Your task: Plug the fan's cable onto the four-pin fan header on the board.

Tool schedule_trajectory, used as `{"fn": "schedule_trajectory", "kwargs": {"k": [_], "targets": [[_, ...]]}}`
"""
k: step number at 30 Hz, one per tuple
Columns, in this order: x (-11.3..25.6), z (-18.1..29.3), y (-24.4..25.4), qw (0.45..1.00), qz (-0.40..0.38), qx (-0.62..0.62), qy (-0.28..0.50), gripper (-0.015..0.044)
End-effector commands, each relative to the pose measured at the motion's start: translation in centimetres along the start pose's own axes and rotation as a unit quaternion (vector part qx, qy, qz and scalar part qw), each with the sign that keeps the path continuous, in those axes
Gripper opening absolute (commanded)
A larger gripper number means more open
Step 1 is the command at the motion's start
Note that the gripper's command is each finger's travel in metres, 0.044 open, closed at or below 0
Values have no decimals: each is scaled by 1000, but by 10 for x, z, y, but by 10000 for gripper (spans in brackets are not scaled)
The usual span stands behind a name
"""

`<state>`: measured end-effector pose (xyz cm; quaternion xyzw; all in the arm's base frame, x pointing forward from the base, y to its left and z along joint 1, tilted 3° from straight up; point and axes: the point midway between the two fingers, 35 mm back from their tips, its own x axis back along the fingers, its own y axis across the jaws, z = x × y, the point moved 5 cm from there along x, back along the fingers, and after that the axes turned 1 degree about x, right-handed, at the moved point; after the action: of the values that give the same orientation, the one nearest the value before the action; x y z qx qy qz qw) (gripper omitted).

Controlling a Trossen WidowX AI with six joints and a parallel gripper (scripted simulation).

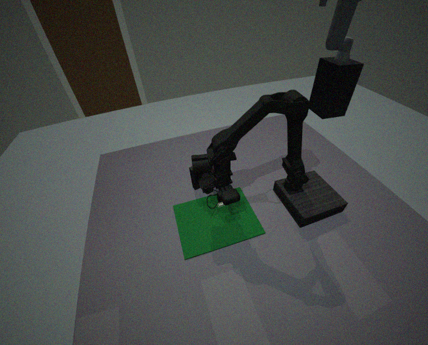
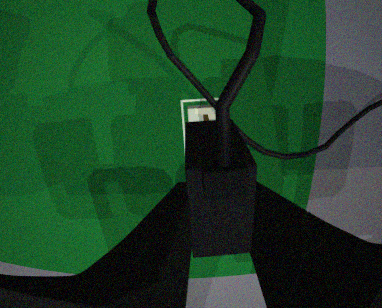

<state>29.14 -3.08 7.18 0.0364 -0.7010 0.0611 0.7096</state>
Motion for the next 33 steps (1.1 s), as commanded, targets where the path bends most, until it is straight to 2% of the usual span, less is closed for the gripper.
{"fn": "schedule_trajectory", "kwargs": {"k": [1, 33], "targets": [[-1, 0, 0, 1000, 0, 3, 0, 0], [-7, 1, 0, 1000, 0, -1, 0, 0]]}}
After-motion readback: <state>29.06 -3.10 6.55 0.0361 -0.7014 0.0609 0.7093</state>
